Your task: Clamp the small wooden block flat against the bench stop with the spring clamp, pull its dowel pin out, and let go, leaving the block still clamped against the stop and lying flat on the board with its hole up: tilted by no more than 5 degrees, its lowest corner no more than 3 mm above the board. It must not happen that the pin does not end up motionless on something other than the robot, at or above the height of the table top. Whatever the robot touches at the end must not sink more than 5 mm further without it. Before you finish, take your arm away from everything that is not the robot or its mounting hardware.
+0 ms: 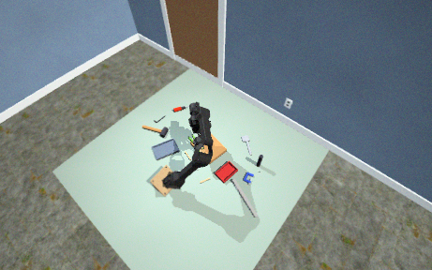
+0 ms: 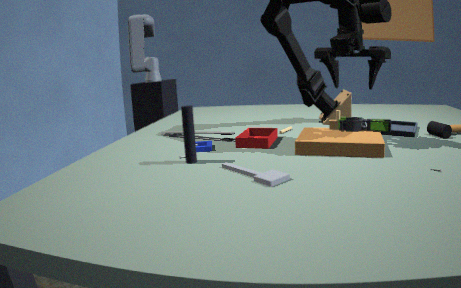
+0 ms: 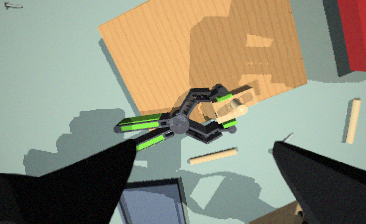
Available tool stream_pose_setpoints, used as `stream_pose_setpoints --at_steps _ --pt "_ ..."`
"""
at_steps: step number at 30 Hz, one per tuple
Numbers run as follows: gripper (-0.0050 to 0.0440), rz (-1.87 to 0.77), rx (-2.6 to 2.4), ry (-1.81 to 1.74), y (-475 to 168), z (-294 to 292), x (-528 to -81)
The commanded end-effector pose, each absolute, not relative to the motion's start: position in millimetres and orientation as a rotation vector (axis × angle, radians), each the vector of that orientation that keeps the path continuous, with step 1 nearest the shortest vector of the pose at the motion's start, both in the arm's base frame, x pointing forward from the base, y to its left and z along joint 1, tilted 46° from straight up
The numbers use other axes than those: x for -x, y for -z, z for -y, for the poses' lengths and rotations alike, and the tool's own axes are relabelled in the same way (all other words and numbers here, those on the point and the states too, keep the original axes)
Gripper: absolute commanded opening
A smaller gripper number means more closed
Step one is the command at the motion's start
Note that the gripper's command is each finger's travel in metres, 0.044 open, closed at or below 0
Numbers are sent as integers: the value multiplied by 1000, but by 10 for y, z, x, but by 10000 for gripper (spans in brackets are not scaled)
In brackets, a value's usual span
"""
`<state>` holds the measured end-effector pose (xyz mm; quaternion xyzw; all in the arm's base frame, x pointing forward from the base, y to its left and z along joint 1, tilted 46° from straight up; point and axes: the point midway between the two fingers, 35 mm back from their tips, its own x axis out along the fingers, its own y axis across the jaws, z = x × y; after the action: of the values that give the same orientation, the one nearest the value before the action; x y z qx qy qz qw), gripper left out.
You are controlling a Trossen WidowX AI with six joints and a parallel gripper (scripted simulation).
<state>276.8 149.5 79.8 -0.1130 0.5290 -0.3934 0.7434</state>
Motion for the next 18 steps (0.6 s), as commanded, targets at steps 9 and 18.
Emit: stream_pose_setpoints --at_steps 9,18 --pt "440 -1072 99 969 -825 -1410 -2749" --pt "440 -991 -35 1053 -851 -1362 -2739"
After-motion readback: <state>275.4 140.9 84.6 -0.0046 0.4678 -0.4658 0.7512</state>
